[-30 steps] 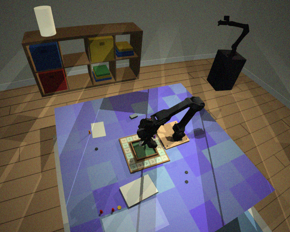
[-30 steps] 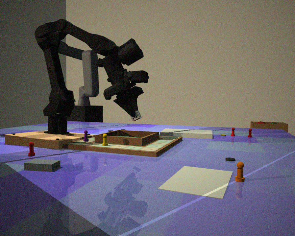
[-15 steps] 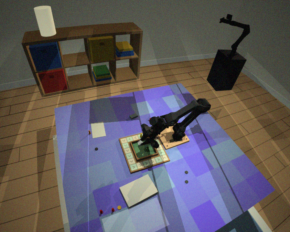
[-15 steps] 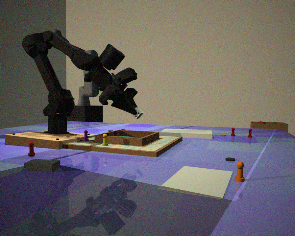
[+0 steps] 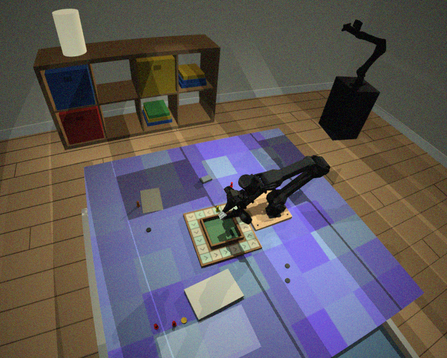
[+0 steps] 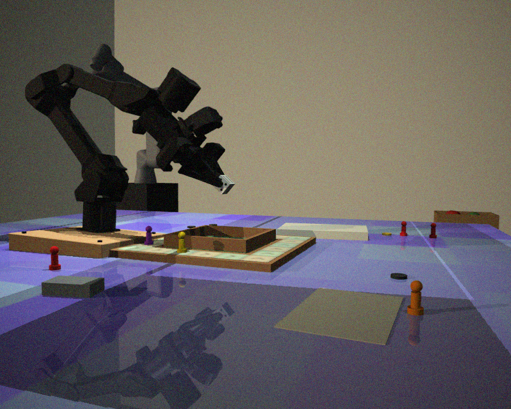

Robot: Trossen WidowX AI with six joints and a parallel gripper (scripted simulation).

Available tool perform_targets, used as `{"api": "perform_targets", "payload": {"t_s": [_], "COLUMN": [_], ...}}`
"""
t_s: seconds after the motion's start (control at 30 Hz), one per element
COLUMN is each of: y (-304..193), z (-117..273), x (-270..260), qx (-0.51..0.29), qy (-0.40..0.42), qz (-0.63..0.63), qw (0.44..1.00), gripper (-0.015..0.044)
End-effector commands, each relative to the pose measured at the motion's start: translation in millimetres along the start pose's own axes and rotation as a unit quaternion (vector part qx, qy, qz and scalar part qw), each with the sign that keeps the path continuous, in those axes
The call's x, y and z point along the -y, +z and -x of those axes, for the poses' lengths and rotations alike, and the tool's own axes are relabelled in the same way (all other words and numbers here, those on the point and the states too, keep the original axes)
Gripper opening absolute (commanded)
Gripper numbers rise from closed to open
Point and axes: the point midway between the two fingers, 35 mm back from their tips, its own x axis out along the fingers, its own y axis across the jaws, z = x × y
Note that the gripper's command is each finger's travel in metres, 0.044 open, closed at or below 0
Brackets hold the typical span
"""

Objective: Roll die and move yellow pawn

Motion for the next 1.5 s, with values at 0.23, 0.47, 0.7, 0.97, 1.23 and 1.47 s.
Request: {"api": "perform_targets", "payload": {"t_s": [0.23, 0.47, 0.7, 0.97, 1.23, 1.47], "y": [0.2, 1.5, 30.2, 26.2, 17.0, 16.6], "z": [-0.2, 0.8, 26.1, 10.2, -11.5, -15.0], "x": [0.0, 0.0, 0.0, 0.1, -0.3, -0.7], "qx": [0.000, 0.000, -0.001, -0.146, -0.350, -0.373], "qy": [0.000, 0.000, 0.001, 0.001, 0.001, 0.001], "qz": [0.000, 0.000, 0.002, -0.001, 0.001, -0.001], "qw": [1.000, 1.000, 1.000, 0.989, 0.937, 0.928], "gripper": [0.0053, 0.0236, 0.0420, 0.0440, 0.0440, 0.0440]}}
